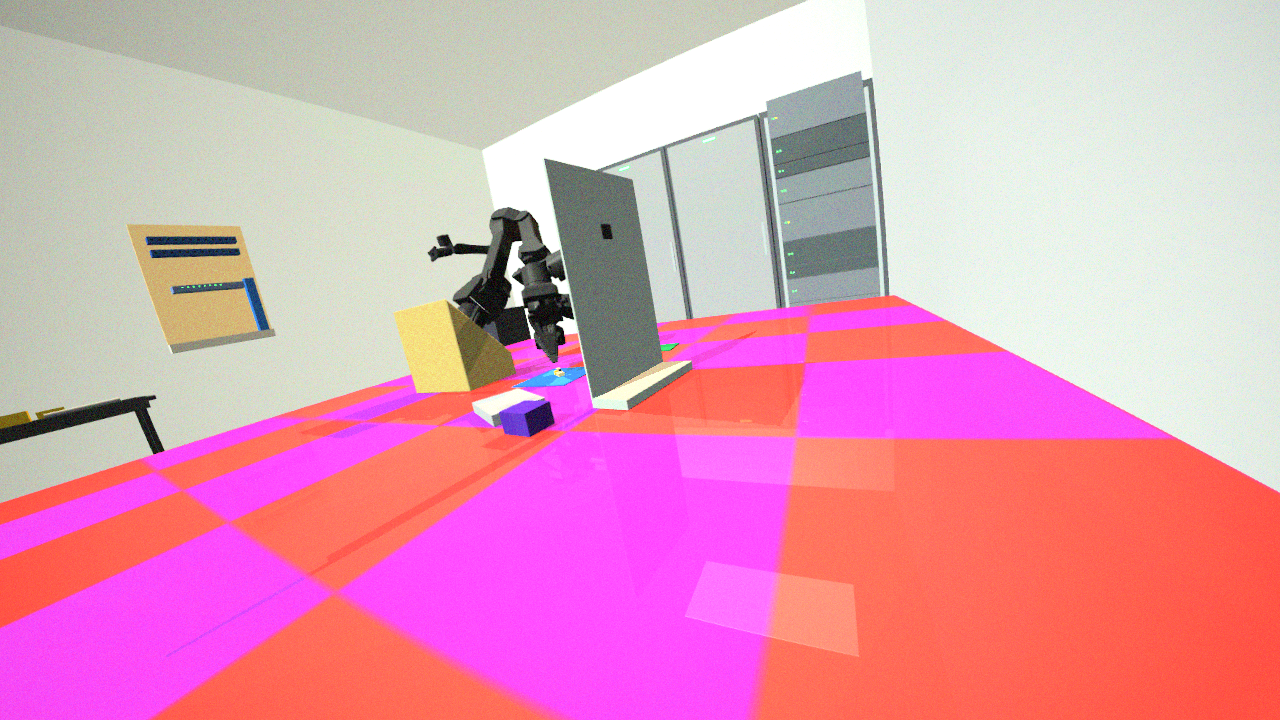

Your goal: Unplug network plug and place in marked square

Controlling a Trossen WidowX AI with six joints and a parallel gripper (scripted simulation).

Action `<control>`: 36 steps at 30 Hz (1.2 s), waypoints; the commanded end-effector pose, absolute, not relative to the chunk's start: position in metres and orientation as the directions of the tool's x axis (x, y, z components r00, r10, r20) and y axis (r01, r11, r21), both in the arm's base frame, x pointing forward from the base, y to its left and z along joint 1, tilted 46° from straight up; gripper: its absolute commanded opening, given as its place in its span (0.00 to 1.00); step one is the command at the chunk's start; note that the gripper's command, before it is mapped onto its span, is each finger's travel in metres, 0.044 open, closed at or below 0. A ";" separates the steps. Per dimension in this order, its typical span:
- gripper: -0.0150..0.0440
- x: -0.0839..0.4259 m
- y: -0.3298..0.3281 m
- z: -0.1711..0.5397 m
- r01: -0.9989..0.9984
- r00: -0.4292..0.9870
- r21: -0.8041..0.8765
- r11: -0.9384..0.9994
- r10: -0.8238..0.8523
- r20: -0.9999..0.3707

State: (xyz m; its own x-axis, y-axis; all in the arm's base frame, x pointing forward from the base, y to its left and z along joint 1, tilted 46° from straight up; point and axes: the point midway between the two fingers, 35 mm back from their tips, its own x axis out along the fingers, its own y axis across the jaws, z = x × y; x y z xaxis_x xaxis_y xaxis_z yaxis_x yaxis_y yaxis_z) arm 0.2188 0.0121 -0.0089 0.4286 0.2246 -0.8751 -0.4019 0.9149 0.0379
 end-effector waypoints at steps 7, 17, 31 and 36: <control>0.52 0.216 0.010 -0.001 -0.406 0.431 0.038 0.913 0.228 -0.873; 0.52 0.216 0.003 0.005 -0.406 0.429 0.036 0.913 0.226 -0.875; 0.52 0.216 -0.009 0.015 -0.407 0.426 0.035 0.913 0.223 -0.877; 0.52 0.216 -0.013 0.019 -0.407 0.425 0.034 0.913 0.222 -0.878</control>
